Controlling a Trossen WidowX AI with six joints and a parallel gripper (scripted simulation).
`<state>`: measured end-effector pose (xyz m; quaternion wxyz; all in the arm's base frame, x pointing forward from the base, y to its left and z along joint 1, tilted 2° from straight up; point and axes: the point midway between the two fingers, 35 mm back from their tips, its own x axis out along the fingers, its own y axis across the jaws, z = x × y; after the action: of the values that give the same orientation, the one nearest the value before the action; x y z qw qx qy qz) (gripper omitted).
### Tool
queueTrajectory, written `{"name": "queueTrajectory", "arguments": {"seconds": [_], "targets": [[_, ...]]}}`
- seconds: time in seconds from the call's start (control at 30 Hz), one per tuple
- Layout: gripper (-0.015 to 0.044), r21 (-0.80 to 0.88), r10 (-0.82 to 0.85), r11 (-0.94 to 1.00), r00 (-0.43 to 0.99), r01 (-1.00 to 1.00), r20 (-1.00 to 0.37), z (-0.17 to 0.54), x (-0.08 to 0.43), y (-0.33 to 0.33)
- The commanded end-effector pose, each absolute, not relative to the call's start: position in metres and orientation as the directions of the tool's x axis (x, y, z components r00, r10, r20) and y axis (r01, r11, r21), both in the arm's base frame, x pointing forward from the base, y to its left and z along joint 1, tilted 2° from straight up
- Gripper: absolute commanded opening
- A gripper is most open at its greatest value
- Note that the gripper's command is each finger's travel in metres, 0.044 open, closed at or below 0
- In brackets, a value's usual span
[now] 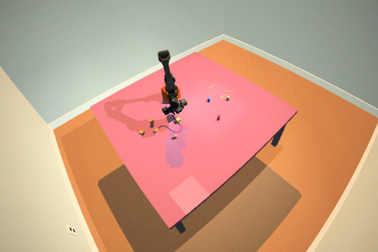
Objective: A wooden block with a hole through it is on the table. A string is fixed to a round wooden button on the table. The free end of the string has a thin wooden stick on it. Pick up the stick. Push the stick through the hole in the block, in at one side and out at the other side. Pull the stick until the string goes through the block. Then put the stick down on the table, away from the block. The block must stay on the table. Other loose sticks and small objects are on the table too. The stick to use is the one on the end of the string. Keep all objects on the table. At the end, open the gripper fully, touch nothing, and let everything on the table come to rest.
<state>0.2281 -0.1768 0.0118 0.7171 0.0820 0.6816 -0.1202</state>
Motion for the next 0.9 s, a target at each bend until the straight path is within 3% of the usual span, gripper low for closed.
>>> {"name": "queueTrajectory", "arguments": {"seconds": [0.0, 0.87], "targets": [[0.0122, -0.044, -0.054, 0.959, 0.028, 0.281, -0.998, 0.002, 0.225, -0.176], [0.0122, -0.044, -0.054, 0.959, 0.028, 0.281, -0.998, -0.041, 0.225, -0.177]]}}
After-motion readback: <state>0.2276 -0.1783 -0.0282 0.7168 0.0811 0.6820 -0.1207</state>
